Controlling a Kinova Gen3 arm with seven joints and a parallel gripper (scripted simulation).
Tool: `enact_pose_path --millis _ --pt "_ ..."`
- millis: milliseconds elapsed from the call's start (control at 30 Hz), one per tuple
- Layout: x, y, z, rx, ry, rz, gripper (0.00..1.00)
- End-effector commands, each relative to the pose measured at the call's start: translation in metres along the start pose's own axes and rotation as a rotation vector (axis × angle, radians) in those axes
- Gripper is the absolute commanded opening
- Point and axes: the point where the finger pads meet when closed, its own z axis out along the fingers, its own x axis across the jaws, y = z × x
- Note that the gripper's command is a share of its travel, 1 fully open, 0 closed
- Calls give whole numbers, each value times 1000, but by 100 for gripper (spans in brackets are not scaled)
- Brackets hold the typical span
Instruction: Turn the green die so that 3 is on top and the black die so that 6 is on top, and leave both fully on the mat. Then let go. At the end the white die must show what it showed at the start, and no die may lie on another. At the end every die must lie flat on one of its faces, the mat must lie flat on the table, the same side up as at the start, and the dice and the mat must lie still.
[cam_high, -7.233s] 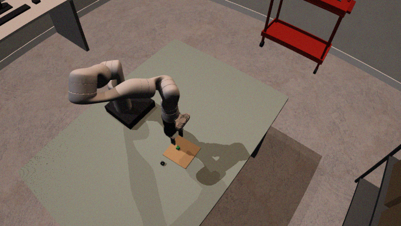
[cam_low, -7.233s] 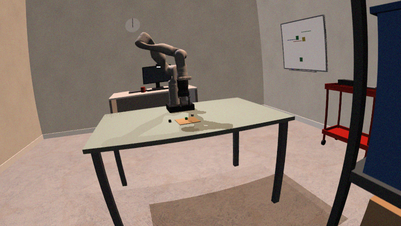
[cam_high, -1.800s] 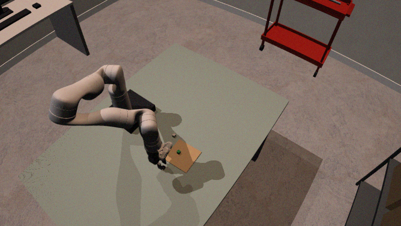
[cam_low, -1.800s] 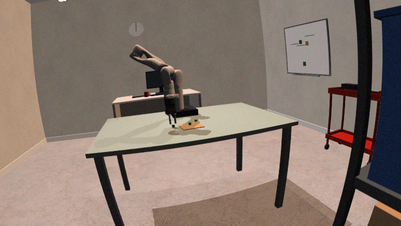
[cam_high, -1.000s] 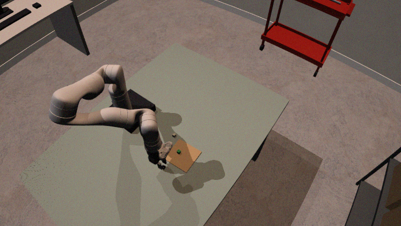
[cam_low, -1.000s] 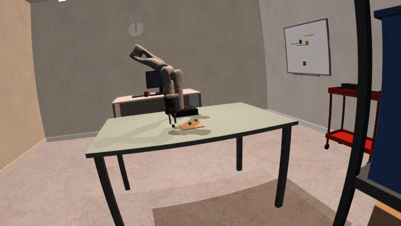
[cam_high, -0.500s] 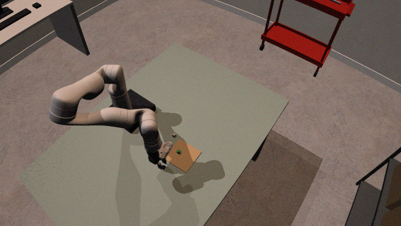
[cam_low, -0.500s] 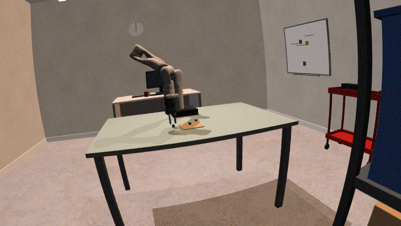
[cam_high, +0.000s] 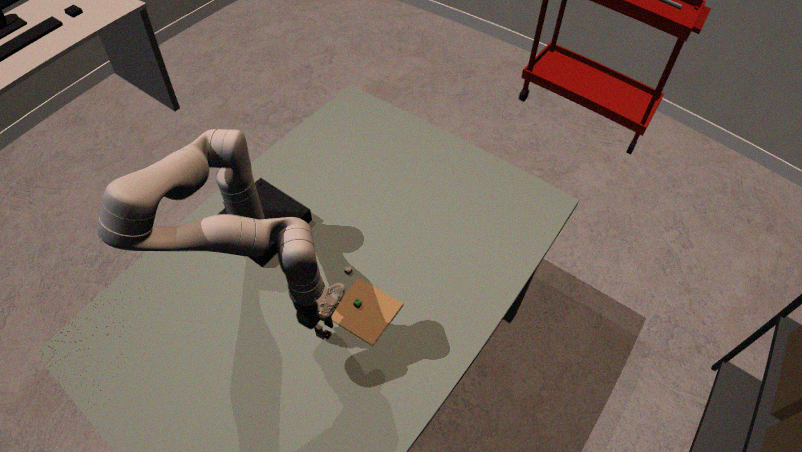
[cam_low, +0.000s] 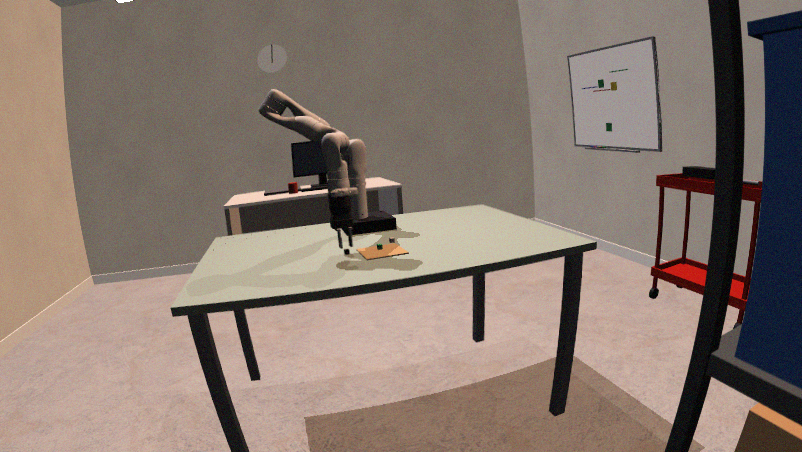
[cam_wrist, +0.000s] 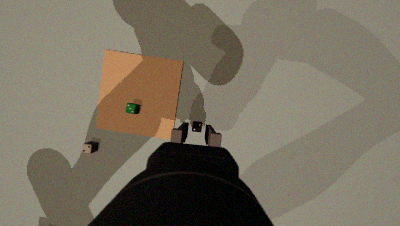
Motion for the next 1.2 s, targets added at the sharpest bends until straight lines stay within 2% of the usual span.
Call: enact_pose_path --millis 0,1167 --pt "0 0 -1 1 1 0 64" --pt "0 0 19 1 1 0 64"
